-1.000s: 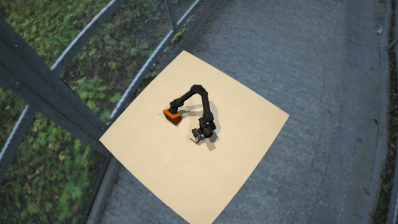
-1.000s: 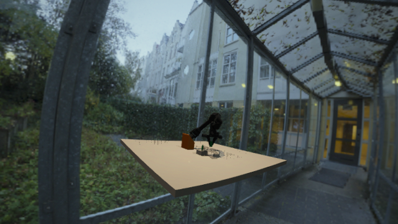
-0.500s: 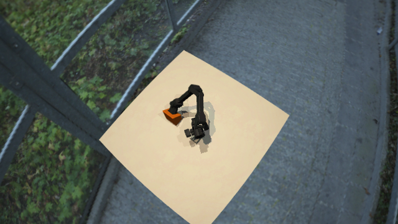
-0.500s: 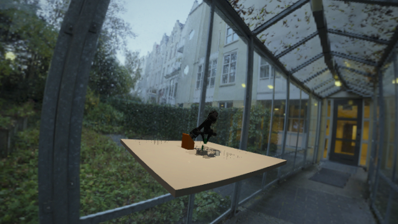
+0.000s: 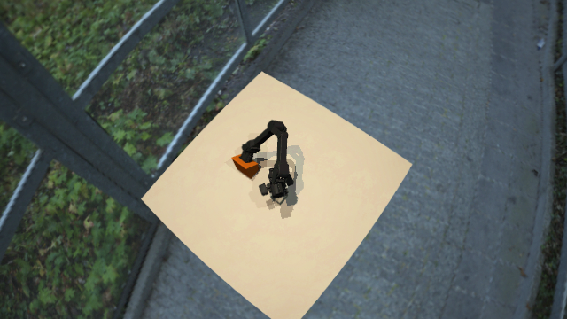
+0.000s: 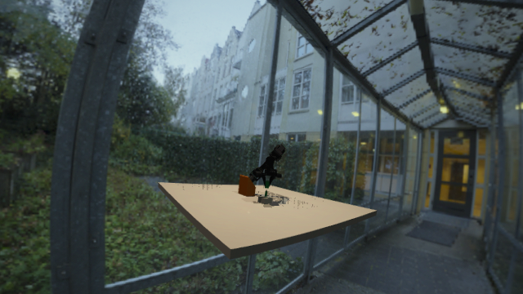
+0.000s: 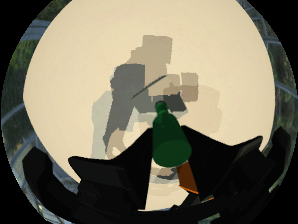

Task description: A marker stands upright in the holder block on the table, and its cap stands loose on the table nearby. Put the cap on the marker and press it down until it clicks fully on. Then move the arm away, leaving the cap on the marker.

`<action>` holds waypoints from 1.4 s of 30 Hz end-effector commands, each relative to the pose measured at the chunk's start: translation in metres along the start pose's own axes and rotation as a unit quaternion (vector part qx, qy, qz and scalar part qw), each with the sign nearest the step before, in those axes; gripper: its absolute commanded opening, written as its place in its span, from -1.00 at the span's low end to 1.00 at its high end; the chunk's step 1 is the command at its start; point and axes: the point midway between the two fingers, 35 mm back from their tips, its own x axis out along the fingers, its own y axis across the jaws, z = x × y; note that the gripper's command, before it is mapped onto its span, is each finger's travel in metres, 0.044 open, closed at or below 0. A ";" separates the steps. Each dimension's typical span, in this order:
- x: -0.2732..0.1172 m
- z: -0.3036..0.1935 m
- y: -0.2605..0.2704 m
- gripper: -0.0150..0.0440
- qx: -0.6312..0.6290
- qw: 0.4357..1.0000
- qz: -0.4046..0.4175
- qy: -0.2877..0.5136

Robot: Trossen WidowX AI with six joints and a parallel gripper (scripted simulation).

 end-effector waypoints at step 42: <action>0.052 -0.001 -0.001 -0.31 -0.002 1.000 -0.001 0.001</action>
